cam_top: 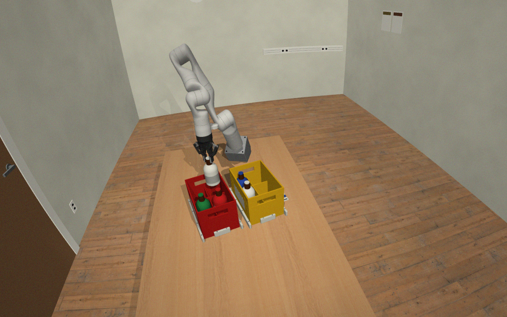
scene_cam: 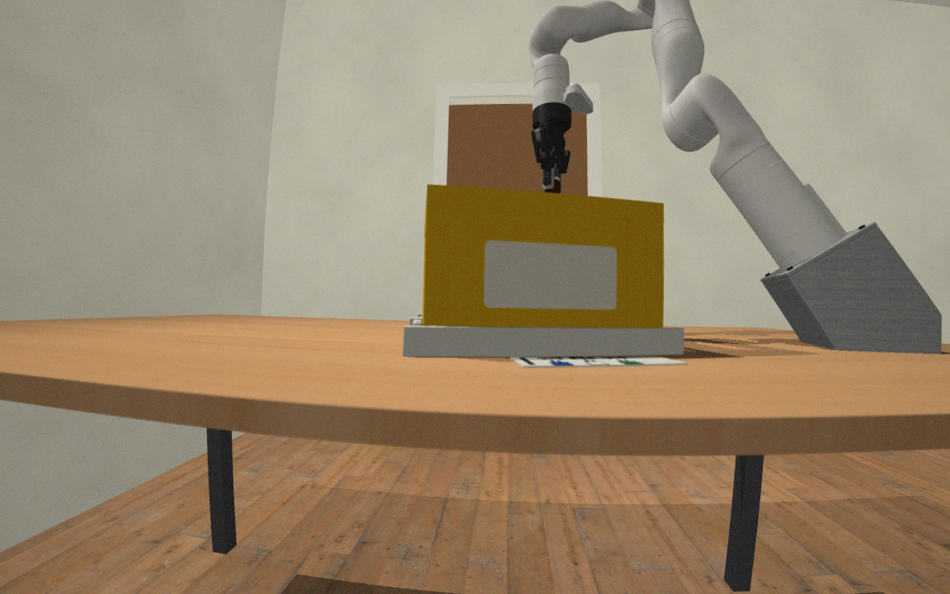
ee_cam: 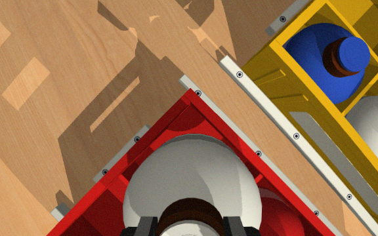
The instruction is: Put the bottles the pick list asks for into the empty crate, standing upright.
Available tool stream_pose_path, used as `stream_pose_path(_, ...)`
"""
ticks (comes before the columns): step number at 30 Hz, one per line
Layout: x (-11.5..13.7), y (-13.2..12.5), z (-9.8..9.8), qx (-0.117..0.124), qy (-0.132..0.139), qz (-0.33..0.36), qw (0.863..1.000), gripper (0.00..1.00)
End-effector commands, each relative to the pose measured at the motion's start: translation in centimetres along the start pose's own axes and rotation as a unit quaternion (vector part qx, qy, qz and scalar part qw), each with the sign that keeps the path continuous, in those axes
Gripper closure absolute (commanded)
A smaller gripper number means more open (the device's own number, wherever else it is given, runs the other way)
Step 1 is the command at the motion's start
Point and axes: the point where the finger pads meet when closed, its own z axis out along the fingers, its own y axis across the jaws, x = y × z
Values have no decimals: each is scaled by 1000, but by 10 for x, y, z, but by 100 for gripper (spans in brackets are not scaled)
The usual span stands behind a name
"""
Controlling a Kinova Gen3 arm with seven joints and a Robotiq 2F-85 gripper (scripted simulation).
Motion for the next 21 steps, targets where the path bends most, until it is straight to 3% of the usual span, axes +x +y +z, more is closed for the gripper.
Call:
stream_pose_path(1, 0, 0, -3, 0, 0, 0, 1000, 90)
stream_pose_path(21, 0, 0, -32, 0, 0, 0, 1000, 90)
